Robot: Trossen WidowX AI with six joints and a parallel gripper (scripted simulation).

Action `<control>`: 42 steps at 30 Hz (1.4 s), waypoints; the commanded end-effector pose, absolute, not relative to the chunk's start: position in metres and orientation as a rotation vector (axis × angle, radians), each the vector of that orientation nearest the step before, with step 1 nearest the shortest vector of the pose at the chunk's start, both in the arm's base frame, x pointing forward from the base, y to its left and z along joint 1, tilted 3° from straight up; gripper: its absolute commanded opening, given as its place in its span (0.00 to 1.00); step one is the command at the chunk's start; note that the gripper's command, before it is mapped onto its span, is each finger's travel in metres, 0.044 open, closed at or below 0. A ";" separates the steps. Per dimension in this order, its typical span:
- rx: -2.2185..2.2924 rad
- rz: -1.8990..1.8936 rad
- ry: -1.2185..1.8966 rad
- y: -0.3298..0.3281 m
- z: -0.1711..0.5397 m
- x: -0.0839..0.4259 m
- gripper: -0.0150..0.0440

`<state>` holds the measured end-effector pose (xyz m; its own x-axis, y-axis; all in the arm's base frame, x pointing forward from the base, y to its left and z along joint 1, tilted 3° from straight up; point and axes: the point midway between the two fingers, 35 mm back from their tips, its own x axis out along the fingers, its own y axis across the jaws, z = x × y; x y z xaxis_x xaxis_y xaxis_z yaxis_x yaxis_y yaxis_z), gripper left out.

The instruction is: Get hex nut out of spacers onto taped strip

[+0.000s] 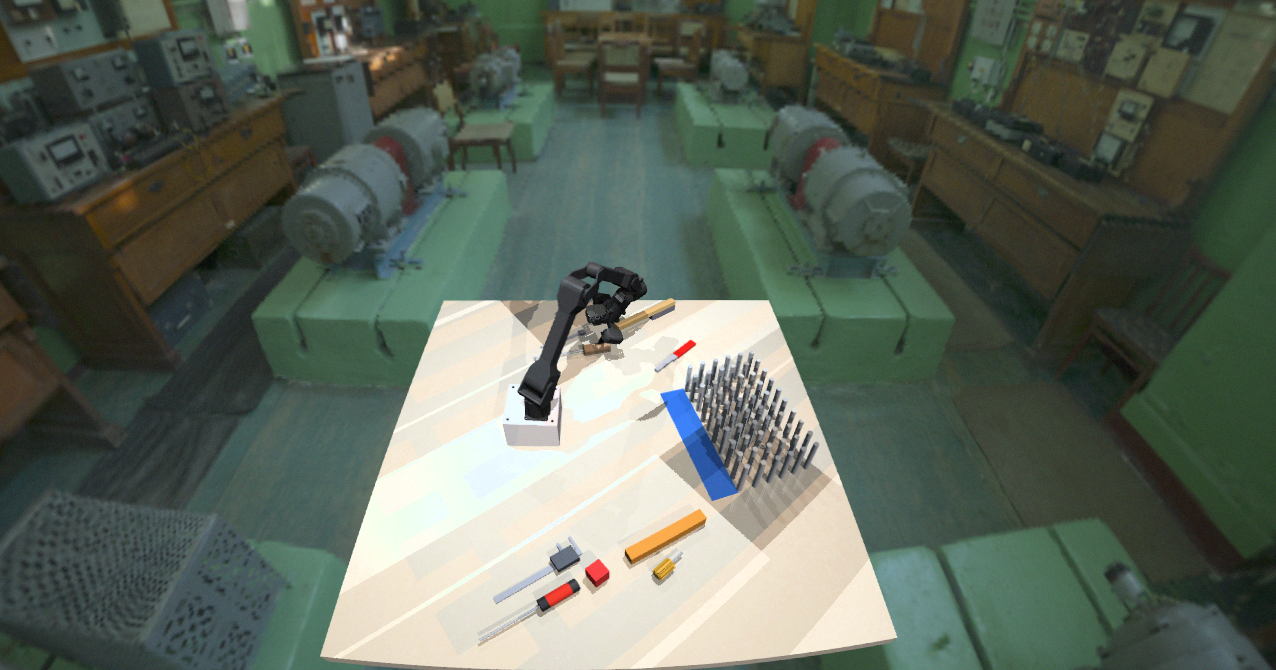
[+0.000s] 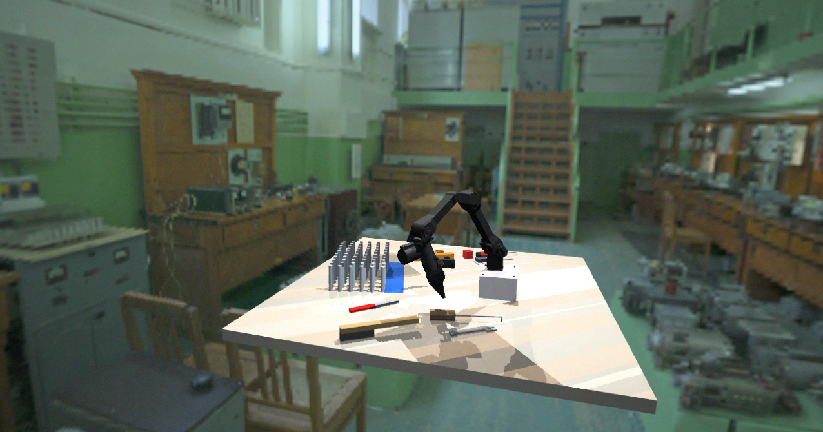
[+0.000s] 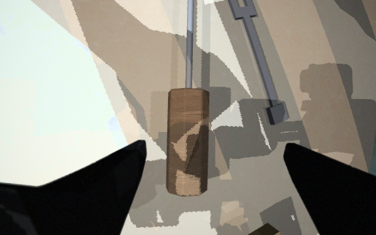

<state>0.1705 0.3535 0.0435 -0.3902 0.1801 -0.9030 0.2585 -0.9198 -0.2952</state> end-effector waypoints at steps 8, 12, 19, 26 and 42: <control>1.696 -2.512 0.622 0.354 0.043 0.171 0.73; 1.696 -2.512 0.622 0.354 0.043 0.171 0.73; 1.696 -2.512 0.621 0.355 0.034 0.172 0.73; 1.696 -2.512 0.621 0.356 0.022 0.173 0.73; 1.696 -2.512 0.621 0.358 -0.004 0.174 0.73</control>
<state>0.1761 0.3596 0.0063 -0.3888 0.1901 -0.9015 0.2583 -0.9167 -0.3047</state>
